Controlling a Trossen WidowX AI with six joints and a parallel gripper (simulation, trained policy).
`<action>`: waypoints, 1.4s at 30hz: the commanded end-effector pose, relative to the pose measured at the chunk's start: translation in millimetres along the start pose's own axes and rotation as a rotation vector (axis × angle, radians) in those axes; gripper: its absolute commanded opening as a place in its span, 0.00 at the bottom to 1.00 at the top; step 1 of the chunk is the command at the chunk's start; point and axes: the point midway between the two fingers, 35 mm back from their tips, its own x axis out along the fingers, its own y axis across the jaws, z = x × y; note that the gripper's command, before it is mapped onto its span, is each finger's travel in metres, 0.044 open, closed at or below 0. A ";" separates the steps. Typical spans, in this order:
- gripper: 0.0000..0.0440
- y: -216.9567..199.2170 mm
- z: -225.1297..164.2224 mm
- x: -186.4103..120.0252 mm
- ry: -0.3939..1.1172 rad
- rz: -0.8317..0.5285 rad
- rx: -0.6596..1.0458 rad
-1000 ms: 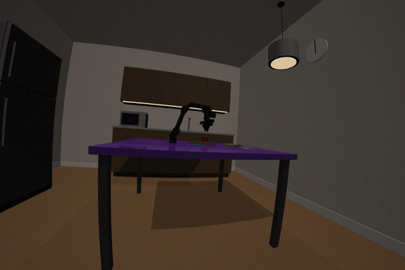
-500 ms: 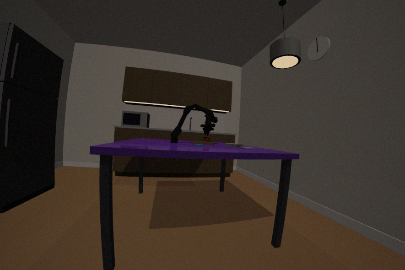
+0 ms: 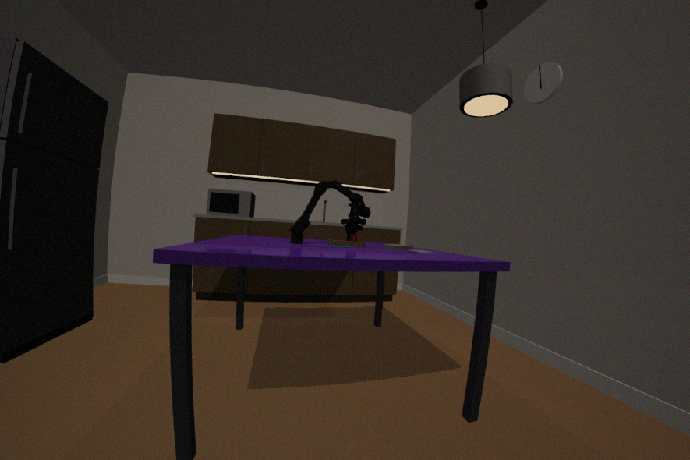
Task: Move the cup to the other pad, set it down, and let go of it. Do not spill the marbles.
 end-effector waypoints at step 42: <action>0.00 -36.0 -0.8 -21.2 -0.013 0.038 -0.020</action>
